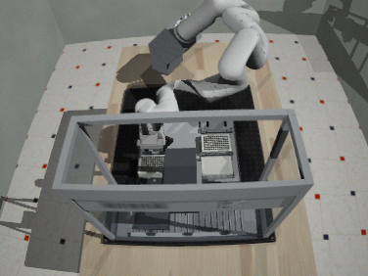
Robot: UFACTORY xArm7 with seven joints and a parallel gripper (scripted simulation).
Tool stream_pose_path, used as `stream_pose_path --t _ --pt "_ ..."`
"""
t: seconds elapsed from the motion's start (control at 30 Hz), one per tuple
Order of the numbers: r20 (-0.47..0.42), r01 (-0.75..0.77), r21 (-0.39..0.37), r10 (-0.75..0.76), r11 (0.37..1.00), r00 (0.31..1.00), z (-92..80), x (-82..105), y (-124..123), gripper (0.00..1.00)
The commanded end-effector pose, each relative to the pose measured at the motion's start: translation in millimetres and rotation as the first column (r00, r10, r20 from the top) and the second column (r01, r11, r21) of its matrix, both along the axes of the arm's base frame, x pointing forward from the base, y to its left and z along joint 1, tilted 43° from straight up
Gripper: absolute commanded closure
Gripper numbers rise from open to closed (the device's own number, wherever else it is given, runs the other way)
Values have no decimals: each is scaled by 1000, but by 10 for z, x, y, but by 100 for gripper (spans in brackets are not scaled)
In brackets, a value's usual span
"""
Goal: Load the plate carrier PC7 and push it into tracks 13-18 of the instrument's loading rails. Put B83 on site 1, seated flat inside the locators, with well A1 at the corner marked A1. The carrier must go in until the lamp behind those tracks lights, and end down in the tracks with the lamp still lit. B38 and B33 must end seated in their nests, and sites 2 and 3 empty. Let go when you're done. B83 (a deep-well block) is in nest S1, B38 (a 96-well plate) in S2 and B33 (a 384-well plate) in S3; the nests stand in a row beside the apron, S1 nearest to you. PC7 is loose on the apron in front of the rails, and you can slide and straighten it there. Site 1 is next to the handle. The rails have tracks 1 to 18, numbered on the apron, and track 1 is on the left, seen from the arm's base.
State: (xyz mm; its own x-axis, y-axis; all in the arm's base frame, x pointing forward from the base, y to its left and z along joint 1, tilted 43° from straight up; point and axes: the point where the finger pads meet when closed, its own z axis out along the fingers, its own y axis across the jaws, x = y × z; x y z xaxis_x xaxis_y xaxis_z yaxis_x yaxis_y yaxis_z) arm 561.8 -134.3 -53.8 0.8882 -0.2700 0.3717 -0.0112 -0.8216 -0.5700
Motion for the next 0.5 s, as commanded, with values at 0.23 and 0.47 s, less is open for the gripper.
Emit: stream_pose_path --t 0.23,0.47 --pt "3 4 -3 -4 1000 1000 33 36 -40 18" --pt "3 4 -3 -4 1000 1000 41 57 -46 18"
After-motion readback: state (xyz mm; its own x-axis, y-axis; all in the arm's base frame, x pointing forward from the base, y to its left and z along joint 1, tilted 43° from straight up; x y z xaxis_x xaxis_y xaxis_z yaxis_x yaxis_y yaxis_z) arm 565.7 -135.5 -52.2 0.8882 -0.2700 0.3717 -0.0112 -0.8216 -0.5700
